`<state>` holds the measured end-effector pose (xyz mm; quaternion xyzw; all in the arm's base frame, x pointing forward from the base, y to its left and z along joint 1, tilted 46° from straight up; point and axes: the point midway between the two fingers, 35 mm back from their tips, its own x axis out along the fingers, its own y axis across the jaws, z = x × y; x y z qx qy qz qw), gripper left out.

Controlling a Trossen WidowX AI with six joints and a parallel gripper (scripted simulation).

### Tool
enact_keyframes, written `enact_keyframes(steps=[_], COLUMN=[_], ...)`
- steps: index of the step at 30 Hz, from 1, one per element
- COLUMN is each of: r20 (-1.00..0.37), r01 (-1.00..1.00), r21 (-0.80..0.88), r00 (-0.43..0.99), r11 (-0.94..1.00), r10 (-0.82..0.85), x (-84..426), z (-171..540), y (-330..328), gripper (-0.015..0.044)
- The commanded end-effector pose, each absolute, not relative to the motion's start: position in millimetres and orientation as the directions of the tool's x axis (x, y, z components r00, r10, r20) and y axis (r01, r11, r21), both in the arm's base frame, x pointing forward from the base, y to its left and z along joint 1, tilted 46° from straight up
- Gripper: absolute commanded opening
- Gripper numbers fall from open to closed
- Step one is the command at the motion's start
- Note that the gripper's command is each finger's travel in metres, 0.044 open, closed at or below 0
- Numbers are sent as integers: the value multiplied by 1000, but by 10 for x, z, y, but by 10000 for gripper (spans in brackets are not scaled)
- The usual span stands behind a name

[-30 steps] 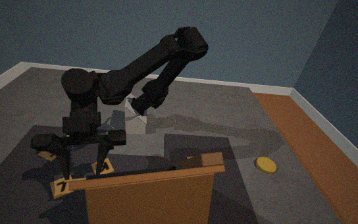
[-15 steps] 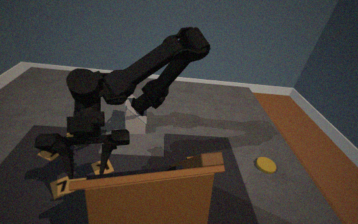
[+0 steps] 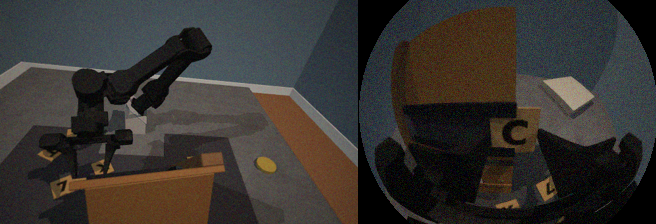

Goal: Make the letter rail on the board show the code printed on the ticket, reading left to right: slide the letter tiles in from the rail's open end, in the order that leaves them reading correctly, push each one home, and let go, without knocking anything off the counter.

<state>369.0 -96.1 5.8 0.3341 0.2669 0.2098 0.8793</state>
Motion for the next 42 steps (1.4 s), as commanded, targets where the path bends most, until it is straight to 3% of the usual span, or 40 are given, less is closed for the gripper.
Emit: enact_keyframes(steps=[1,42], r20=[-333,-333], r01=[-183,-183], r21=[702,703], r00=[770,770], r11=[688,688], r10=[545,545], x=[3672,3651], z=[62,200], y=[-941,-817], gripper=[0,0])
